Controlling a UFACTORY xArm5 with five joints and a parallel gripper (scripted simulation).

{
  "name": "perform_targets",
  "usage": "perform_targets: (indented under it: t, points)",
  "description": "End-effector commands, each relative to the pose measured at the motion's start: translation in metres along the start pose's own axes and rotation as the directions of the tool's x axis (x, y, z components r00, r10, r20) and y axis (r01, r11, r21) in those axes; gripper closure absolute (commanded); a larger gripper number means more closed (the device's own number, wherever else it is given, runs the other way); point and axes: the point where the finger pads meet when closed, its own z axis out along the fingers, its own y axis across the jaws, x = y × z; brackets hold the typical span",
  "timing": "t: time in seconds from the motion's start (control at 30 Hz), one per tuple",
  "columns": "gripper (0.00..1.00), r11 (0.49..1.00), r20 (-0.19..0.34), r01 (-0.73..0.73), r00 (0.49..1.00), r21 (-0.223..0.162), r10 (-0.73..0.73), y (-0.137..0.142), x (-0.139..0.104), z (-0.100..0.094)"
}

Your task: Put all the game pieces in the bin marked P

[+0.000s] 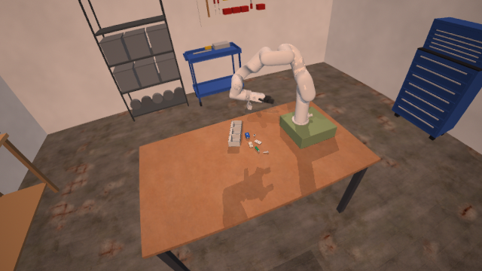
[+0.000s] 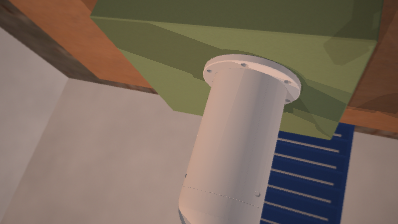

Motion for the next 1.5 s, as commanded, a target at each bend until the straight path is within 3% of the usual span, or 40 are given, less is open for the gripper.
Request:
perform_targets:
  t: [0.0,0.53,0.57,0.8,0.9,1.0,1.1,1.2,1.23,1.37,1.4,1.47]
  points:
    - [0.0,1.0,-0.003,0.0,1.0,-0.001,0.0,0.0,0.0,-0.001]
    - [0.0,1.0,-0.003,0.0,1.0,-0.001,0.0,0.0,0.0,-0.001]
    - [0.91,1.0,-0.003,0.0,1.0,-0.001,0.0,0.002,0.007,0.002]
    - [0.91,1.0,-0.002,0.0,1.0,-0.001,0.0,0.02,0.06,0.018]
    - [0.91,1.0,-0.002,0.0,1.0,-0.001,0.0,0.02,0.061,0.018]
    - [0.91,0.997,-0.129,-0.025,0.991,-0.07,0.016,0.01,0.062,0.002]
    - [0.91,0.997,-0.129,-0.025,0.991,-0.07,0.016,0.01,0.062,0.002]
    - [0.91,0.99,-0.258,-0.053,0.966,-0.134,0.017,0.001,0.067,-0.016]
    - [0.91,0.99,-0.258,-0.053,0.966,-0.134,0.017,0.001,0.067,-0.016]
    - [0.91,0.979,-0.385,-0.082,0.923,-0.188,0.004,-0.011,0.07,-0.035]
    - [0.91,0.979,-0.385,-0.082,0.923,-0.188,0.004,-0.011,0.07,-0.035]
    - [0.91,0.971,-0.468,-0.102,0.884,-0.218,-0.012,-0.02,0.071,-0.049]
